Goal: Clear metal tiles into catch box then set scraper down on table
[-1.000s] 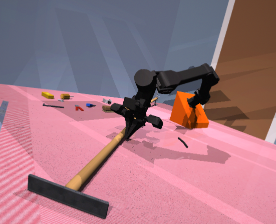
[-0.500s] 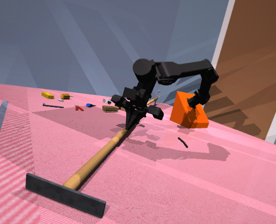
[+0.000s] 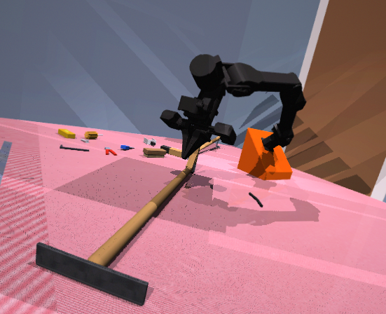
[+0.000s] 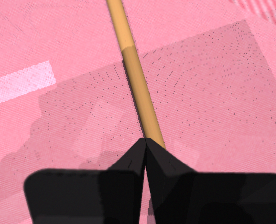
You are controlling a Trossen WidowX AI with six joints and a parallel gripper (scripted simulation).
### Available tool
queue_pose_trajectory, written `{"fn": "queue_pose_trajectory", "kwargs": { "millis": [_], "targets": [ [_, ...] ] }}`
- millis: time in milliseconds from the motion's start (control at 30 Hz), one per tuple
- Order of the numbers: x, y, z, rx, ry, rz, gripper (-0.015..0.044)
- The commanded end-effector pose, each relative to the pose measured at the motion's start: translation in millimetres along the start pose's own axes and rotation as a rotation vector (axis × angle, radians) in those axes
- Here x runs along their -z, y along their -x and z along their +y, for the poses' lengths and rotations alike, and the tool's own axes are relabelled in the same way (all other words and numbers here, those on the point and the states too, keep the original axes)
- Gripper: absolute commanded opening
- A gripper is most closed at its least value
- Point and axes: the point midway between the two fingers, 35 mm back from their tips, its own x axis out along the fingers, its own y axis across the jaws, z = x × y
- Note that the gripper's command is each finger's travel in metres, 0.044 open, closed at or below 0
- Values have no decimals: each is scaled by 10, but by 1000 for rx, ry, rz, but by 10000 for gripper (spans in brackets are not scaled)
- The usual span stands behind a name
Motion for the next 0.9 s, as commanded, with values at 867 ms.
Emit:
{"fn": "queue_pose_trajectory", "kwargs": {
  "millis": [867],
  "targets": [
    [209, 709, 189, 32, -68, -1, 0]
  ]
}}
